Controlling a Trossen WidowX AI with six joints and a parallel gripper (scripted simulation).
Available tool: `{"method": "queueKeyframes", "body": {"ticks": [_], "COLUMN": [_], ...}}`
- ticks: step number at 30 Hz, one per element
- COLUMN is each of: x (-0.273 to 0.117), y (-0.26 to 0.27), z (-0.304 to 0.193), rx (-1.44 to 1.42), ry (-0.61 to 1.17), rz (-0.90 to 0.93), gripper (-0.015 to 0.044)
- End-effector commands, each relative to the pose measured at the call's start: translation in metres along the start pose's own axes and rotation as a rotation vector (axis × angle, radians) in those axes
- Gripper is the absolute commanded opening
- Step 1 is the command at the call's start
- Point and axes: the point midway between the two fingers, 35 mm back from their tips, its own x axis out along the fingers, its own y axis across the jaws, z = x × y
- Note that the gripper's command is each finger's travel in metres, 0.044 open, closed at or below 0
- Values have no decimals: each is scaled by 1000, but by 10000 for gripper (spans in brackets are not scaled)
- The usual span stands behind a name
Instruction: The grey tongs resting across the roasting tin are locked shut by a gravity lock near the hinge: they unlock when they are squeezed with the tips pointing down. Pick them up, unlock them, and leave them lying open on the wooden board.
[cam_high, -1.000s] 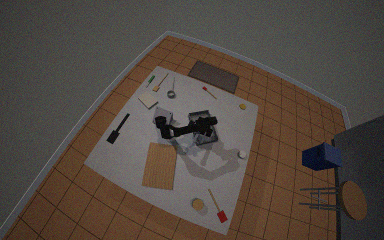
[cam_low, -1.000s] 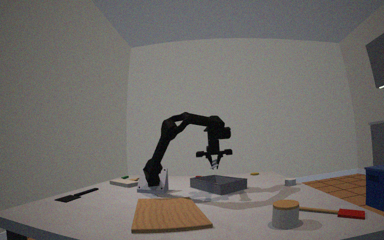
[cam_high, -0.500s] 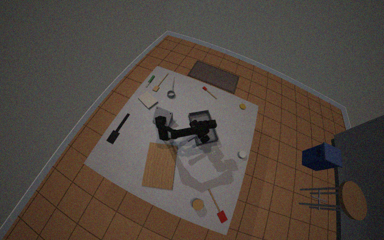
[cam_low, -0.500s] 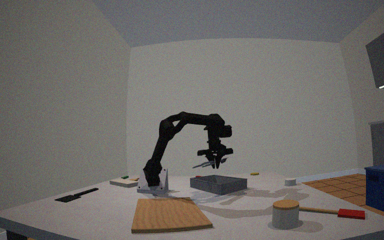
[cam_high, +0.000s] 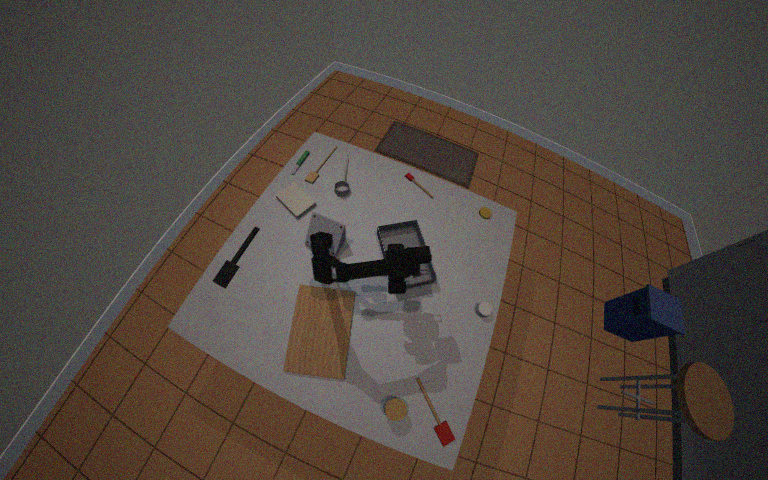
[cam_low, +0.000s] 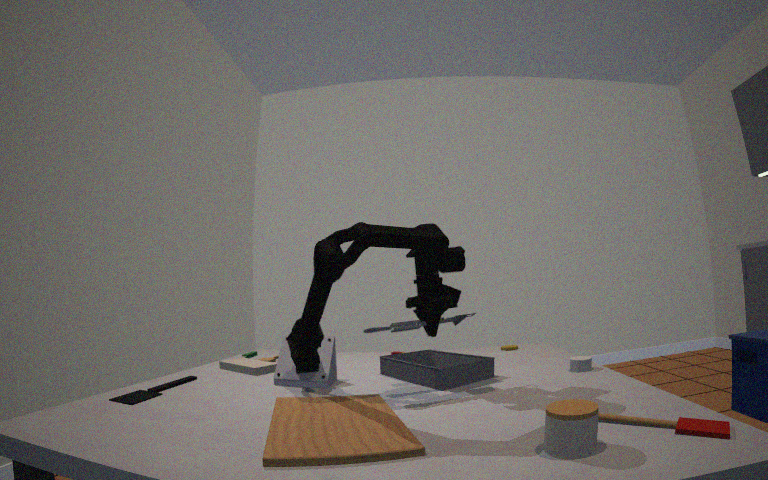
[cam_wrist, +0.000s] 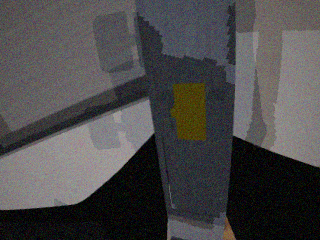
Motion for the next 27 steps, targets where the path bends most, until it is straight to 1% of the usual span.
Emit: {"method": "queueKeyframes", "body": {"ticks": [1, 27], "x": [-3, -12], "y": [-8, -48], "z": [-2, -22], "rx": [152, 1129], "ry": [-8, -24], "rz": [-5, -6], "gripper": [-150, -150]}}
